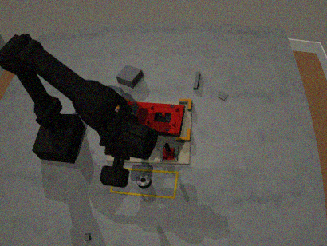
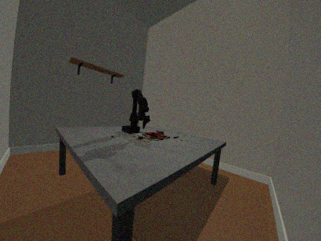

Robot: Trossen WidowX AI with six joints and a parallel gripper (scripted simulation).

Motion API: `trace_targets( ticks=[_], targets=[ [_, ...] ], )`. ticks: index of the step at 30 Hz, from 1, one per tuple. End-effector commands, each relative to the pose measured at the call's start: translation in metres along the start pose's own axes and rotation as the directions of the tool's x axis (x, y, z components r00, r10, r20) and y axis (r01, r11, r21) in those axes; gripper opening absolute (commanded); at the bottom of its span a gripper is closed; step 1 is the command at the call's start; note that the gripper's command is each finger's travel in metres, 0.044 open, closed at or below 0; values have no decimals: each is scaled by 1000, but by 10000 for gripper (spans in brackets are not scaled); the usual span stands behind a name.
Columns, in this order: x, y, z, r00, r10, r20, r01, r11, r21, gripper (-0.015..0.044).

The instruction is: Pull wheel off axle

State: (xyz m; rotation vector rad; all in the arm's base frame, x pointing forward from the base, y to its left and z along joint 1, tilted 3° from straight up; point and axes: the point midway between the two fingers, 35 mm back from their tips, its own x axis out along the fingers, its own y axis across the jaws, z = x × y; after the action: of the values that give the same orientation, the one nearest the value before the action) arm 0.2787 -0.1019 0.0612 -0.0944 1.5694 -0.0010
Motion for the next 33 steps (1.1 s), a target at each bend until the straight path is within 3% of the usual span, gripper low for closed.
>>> trace_targets(
  ticks=[1,33],
  targets=[
    [-25,17,-37,1000,-4,11,4,1000,5,440],
    [-31,23,-51,1000,-3,10,3,1000,6,440]
  ],
)
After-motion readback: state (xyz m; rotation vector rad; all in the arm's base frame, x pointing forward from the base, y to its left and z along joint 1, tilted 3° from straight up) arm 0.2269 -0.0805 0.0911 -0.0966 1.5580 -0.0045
